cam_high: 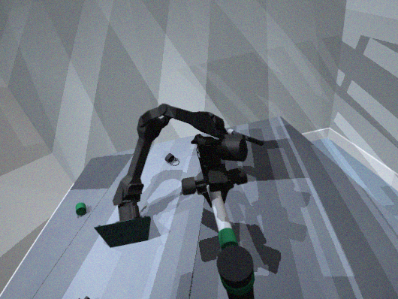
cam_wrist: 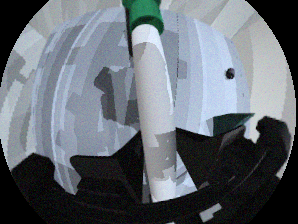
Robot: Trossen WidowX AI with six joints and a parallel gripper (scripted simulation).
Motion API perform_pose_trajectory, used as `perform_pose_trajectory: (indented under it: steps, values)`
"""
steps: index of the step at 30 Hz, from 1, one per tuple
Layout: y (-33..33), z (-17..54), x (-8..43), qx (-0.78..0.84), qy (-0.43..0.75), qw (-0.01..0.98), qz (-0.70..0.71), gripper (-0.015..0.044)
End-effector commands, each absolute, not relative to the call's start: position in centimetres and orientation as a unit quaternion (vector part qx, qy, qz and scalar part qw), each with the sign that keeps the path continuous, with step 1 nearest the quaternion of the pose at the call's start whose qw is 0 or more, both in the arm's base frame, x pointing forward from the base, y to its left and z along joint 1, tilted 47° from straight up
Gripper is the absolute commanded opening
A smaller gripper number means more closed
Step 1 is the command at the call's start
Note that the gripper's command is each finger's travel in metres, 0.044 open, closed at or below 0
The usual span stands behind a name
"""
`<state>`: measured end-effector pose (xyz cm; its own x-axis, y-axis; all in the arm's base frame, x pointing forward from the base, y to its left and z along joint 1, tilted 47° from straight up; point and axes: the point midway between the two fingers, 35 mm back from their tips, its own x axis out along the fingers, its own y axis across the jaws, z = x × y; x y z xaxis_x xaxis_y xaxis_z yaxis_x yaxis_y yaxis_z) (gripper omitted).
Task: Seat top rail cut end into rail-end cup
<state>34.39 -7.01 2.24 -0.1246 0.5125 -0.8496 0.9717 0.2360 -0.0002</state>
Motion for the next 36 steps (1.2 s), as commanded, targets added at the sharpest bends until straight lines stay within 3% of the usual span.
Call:
perform_pose_trajectory:
  steps: [1, 36]
  values:
    - [-9.0, 2.2, 34.0, 0.542, 0.675, 0.391, -0.313, 0.0000]
    - [-6.7, 4.3, 34.3, 0.540, 0.687, 0.382, -0.301, 0.0000]
